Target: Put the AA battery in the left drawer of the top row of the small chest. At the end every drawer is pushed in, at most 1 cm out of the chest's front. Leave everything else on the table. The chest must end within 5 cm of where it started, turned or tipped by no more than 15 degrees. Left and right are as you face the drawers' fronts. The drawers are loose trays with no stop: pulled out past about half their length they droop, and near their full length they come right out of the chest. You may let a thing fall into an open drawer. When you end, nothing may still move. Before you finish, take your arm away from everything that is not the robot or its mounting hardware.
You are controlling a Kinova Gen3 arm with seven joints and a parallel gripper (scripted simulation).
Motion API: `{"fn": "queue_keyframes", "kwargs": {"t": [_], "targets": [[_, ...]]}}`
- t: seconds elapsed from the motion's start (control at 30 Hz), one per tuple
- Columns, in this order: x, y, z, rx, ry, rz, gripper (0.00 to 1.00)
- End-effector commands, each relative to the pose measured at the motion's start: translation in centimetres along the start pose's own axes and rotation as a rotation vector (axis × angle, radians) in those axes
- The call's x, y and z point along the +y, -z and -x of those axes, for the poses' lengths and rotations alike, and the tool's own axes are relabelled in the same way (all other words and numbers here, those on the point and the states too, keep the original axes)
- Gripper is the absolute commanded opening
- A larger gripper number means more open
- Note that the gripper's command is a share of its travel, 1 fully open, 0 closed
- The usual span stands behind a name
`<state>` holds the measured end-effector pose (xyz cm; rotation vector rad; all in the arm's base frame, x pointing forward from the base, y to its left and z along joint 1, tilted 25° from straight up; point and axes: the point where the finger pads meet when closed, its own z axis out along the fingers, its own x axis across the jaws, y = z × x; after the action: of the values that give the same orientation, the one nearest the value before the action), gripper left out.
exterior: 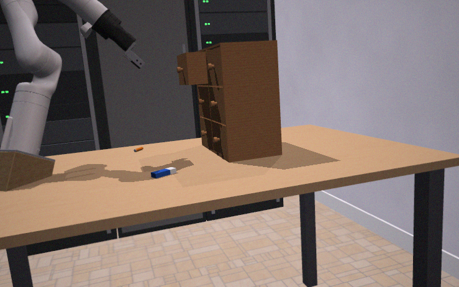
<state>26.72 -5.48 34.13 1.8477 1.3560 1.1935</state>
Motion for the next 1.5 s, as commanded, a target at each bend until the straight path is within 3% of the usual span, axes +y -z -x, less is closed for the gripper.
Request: {"fn": "queue_keyframes", "kwargs": {"t": [0.0,0.27,0.3,1.07,1.47], "targets": [[0.1,0.0,0.1,-0.004,0.001,0.01,1.0],[0.1,0.0,0.1,-0.005,0.002,0.012,1.0],[0.1,0.0,0.1,-0.005,0.002,0.012,0.0],[0.1,-0.1,0.1,-0.005,0.002,0.012,0.0],[1.2,-1.9,0.2,-0.005,0.003,0.013,0.0]]}}
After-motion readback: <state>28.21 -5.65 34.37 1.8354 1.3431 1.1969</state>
